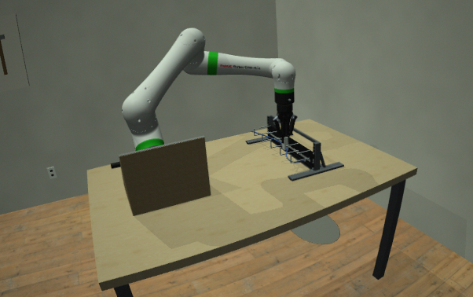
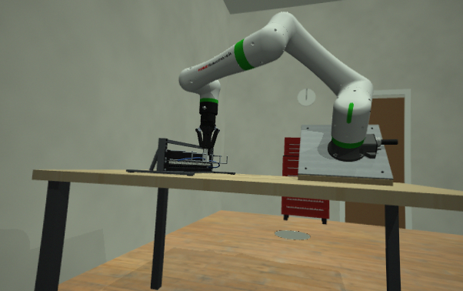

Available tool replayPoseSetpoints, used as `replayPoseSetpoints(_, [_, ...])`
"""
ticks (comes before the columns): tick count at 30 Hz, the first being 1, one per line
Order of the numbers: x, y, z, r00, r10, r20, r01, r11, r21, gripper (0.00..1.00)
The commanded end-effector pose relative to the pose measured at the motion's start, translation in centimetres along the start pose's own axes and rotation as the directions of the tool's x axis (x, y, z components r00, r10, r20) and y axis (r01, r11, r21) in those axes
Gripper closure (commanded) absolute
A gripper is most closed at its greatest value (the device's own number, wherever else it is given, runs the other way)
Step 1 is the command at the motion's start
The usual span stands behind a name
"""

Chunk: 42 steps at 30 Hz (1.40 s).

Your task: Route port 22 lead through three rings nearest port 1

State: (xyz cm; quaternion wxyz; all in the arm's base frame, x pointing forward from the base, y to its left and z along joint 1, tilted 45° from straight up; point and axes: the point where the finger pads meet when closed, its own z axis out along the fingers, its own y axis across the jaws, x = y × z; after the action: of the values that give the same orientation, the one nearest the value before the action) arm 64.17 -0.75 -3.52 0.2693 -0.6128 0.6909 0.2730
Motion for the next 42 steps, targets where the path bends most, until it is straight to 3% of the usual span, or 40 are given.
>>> replayPoseSetpoints(1, [0.04, -0.23, -0.02, 1.0, 0.0, -0.001, 0.0, 1.0, 0.001, 1.0])
replayPoseSetpoints(24, [0.04, -0.3, -0.02, 1.0, 0.0, -0.001, 0.0, 1.0, 0.001, 1.0])
replayPoseSetpoints(25, [0.04, -0.3, -0.02, 1.0, 0.0, -0.001, 0.0, 1.0, 0.001, 0.8])
replayPoseSetpoints(42, [0.04, -0.3, -0.02, 1.0, 0.0, -0.001, 0.0, 1.0, 0.001, 0.8])
